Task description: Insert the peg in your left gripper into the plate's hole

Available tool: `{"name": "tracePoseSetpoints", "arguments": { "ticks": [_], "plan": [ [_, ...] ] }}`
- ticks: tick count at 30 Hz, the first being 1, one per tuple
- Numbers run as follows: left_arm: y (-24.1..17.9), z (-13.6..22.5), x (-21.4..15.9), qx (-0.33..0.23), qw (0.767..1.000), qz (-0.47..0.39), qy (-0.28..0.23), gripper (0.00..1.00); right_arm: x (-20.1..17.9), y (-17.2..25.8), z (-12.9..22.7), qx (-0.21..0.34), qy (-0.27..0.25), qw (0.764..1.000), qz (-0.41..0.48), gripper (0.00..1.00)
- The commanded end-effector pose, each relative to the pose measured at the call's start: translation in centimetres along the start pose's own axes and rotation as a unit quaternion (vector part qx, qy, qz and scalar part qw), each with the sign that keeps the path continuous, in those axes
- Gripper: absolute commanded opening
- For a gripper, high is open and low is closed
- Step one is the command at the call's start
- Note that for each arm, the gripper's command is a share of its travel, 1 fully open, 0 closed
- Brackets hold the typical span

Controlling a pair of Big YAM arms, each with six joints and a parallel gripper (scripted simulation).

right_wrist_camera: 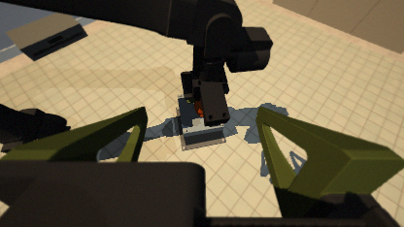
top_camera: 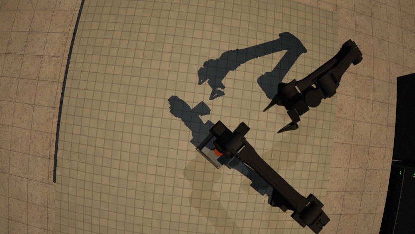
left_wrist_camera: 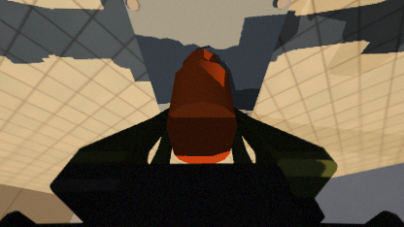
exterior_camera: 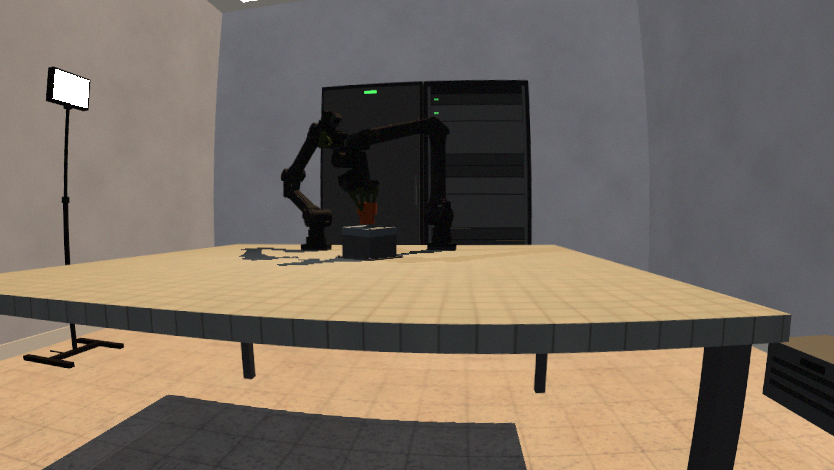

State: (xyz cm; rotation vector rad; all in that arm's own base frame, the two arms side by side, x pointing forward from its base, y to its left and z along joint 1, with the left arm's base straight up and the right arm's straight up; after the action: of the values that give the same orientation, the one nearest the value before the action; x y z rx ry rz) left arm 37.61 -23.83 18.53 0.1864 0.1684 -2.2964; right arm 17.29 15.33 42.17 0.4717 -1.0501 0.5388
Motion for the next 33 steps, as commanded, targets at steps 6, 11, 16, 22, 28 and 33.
{"name": "tracePoseSetpoints", "arguments": {
  "ticks": [6,11,16,22,28,33],
  "plan": [
    [1.3,2.2,-1.1,0.029,0.999,0.013,0.005,0.40,0.7,0.0,0.4,-0.001,-0.002,1.000,-0.006,1.00],
    [0.9,0.9,-1.7,0.013,1.000,0.022,0.004,0.40,0.7,0.0,0.4,-0.001,-0.002,1.000,-0.006,1.00],
    [1.0,1.2,-1.2,0.016,1.000,0.017,0.004,0.40,0.7,0.0,0.4,-0.001,-0.002,1.000,-0.006,1.00],
    [1.1,0.7,-0.5,0.010,1.000,0.009,0.004,0.40,0.7,0.0,0.4,-0.001,-0.002,1.000,-0.006,1.00],
    [0.7,1.0,-0.5,0.013,1.000,0.014,0.003,0.40,0.7,0.0,0.4,-0.001,-0.002,1.000,-0.006,1.00],
    [0.7,0.9,-0.7,0.013,1.000,0.017,0.003,0.40,0.7,0.0,0.4,-0.001,-0.002,1.000,-0.006,1.00]
  ]
}}
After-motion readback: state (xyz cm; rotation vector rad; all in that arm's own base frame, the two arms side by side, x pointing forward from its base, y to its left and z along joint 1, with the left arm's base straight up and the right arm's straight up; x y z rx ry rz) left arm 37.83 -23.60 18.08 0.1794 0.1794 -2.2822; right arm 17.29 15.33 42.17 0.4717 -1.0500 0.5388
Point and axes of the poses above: on each arm, the point where the finger pads meet when closed, its own z axis back along the fingers, its own y axis across the jaws, x = y × z, the point moved 3 cm from there along z, back along the fingers, and after that the axes turned 7 degrees about -z, right-handed, at the moved point
